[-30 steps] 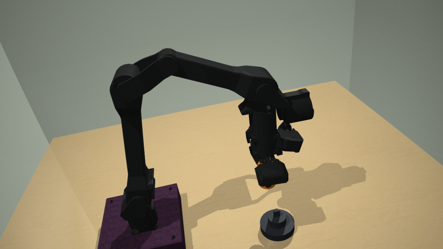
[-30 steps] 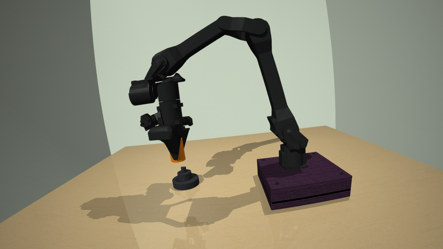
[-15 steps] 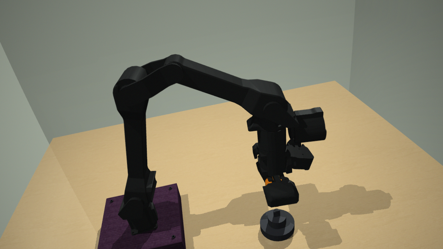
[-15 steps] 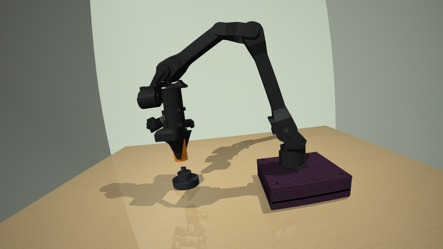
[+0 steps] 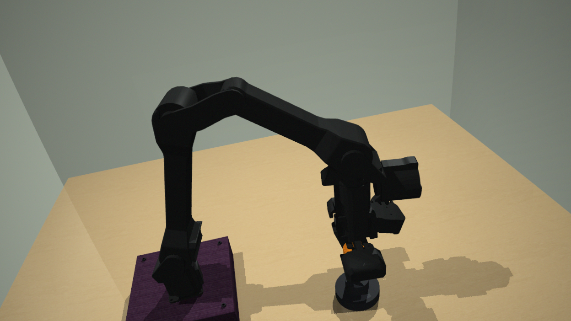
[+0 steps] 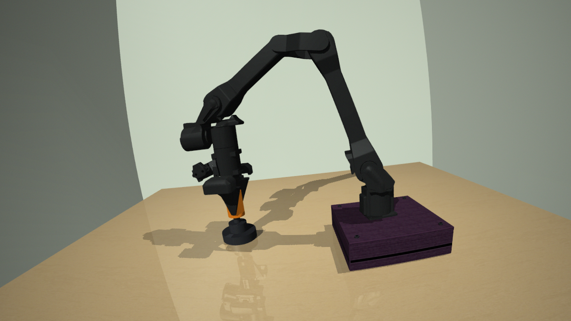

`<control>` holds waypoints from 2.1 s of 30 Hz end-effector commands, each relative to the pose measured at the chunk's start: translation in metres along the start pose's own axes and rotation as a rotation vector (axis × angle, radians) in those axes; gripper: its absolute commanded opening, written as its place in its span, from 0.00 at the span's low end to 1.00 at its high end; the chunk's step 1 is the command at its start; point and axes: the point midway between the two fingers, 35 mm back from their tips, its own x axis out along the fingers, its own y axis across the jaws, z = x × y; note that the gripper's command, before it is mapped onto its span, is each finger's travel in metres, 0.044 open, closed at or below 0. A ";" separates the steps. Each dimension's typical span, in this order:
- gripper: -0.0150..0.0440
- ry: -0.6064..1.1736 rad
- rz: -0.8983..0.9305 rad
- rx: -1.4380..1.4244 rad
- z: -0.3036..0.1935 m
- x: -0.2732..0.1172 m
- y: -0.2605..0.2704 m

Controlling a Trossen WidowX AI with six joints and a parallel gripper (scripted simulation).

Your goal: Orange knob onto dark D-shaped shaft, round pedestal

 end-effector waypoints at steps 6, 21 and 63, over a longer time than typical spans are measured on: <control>0.25 -0.008 -0.005 0.000 0.003 -0.002 -0.003; 0.25 -0.008 -0.005 0.000 0.001 0.001 -0.001; 0.25 -0.007 -0.006 -0.209 0.002 -0.003 -0.001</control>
